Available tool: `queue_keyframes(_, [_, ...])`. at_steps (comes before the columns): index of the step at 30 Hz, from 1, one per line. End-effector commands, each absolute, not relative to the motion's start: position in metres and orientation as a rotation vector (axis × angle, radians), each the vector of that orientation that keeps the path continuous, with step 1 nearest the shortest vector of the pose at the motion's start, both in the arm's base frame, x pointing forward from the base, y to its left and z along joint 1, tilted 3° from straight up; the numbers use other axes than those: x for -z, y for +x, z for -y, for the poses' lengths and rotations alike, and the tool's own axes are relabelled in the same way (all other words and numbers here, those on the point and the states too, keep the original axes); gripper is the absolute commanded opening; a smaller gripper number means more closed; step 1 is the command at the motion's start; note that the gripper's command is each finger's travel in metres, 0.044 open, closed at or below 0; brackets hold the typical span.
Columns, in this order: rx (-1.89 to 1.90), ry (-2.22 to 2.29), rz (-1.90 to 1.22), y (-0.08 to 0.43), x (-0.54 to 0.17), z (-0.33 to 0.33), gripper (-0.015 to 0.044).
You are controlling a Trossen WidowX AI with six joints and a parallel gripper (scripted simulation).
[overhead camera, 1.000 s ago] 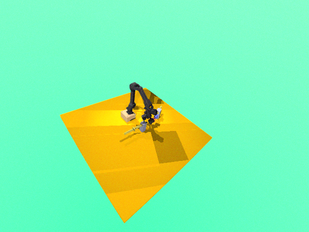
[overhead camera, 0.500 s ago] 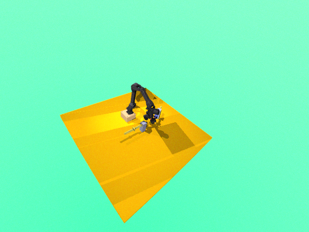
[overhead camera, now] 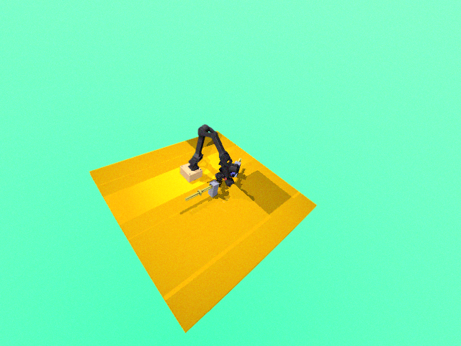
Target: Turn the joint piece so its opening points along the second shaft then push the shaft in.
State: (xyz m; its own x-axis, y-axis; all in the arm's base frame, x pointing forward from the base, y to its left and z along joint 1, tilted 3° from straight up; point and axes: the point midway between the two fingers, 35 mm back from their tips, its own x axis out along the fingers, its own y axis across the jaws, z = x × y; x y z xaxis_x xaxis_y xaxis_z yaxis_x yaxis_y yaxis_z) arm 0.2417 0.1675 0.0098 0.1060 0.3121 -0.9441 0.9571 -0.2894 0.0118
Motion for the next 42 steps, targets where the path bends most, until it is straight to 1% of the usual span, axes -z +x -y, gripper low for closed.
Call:
queue_keyframes(1, [1.213, 1.696, -1.249, 0.2395, 0.0002, -0.1680, 0.0440])
queue_keyframes(4, [1.213, 1.696, -1.249, 0.2396, 0.0023, -0.1687, 0.0440])
queue_keyframes(14, [1.213, 1.696, -1.249, 0.2396, 0.0023, -0.1687, 0.0182])
queue_keyframes(42, [1.213, 1.696, -1.249, 0.2396, 0.0023, -0.1687, 0.0182])
